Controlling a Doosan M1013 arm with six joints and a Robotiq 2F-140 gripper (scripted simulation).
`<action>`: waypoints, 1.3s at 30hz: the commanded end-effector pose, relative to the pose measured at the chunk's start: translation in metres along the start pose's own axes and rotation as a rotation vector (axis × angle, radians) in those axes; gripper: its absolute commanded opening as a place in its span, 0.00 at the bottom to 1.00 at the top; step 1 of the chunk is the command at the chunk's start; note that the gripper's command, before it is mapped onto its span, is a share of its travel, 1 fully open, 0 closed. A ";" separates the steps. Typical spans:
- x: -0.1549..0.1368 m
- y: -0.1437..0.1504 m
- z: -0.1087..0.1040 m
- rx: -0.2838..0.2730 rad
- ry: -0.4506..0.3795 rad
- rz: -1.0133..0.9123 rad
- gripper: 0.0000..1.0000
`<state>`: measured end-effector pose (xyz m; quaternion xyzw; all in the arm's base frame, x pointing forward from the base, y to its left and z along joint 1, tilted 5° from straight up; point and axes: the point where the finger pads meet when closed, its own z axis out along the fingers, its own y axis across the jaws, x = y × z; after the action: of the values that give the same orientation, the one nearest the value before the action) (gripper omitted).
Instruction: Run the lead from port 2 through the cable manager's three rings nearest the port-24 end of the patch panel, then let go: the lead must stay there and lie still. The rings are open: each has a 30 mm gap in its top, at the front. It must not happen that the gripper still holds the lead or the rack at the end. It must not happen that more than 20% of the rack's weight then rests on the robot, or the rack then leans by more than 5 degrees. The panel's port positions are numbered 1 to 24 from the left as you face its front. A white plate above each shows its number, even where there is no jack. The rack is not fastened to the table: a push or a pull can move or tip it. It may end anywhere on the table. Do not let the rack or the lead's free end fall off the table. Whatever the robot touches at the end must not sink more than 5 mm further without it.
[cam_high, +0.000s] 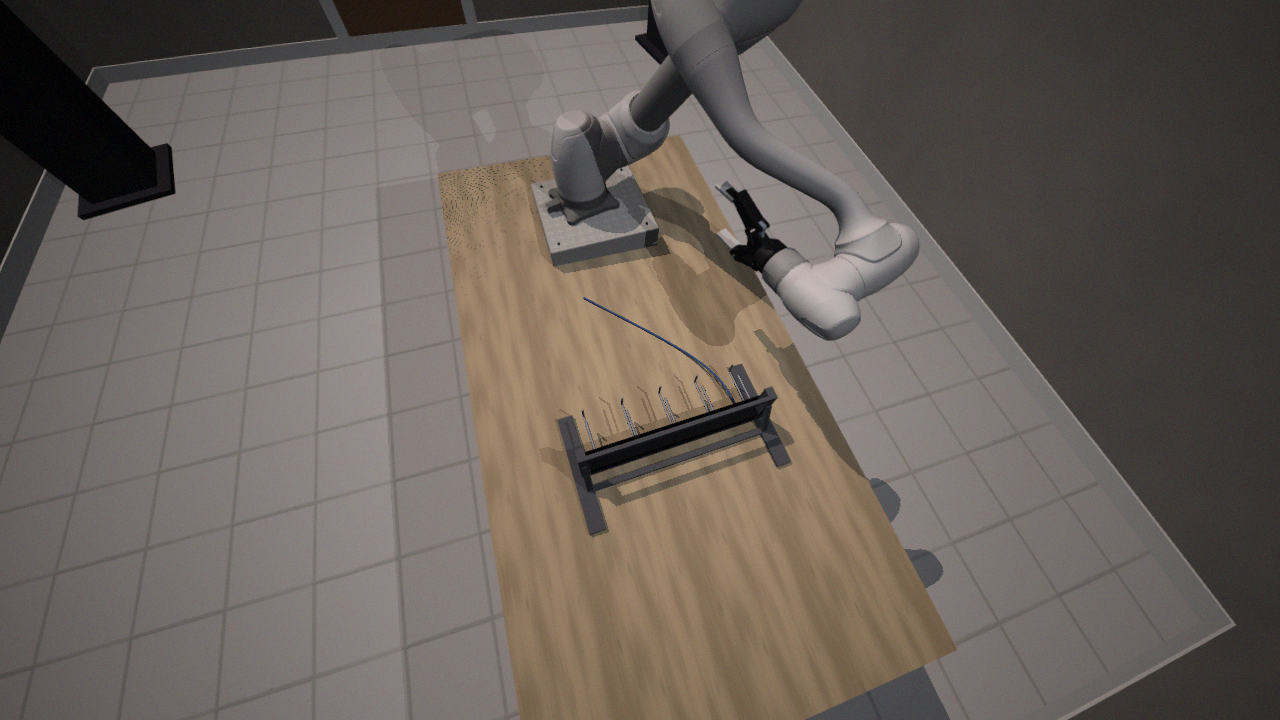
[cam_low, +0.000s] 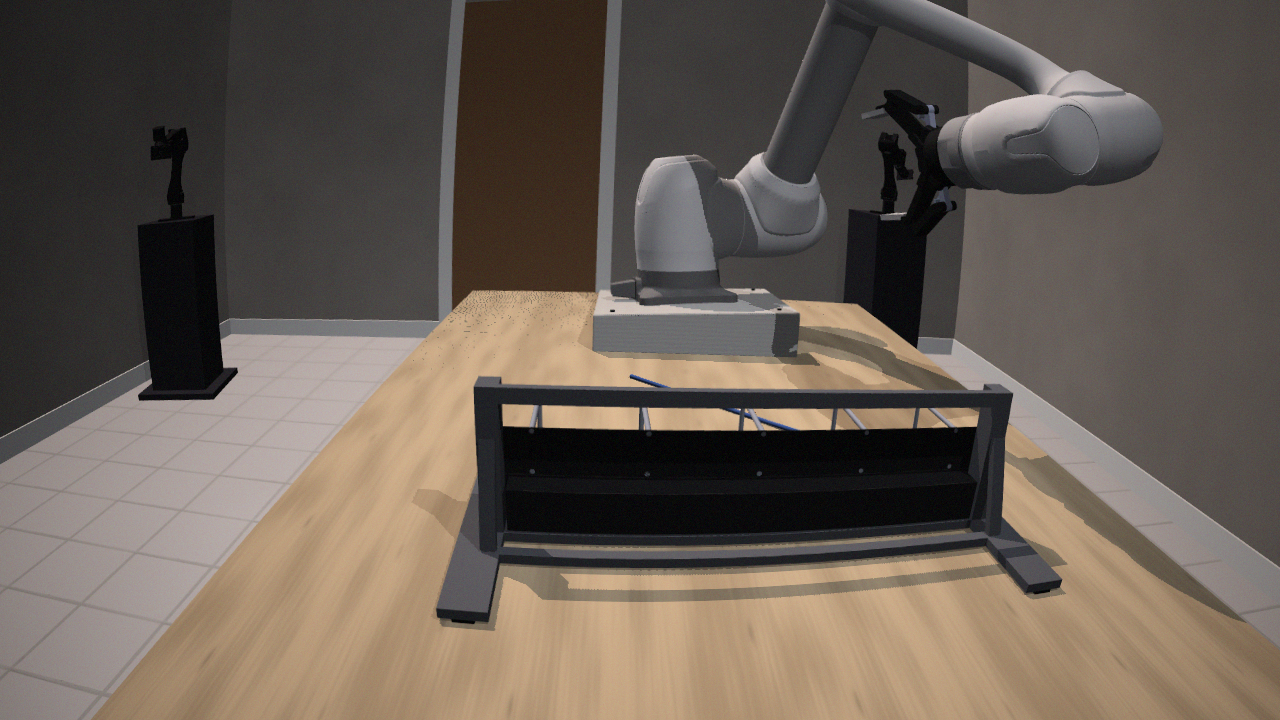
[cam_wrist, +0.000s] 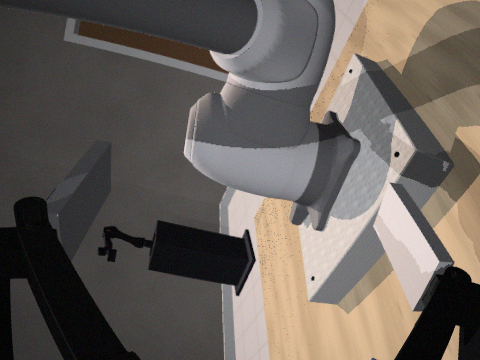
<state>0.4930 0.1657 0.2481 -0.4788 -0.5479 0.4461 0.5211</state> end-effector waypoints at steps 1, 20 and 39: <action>0.000 0.000 0.000 0.000 0.000 0.000 1.00; -0.001 0.000 0.000 -0.007 0.000 0.007 1.00; -0.036 0.010 -0.014 -0.428 0.094 0.451 1.00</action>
<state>0.5013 0.1392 0.2355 -0.6618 -0.5061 0.4184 0.3618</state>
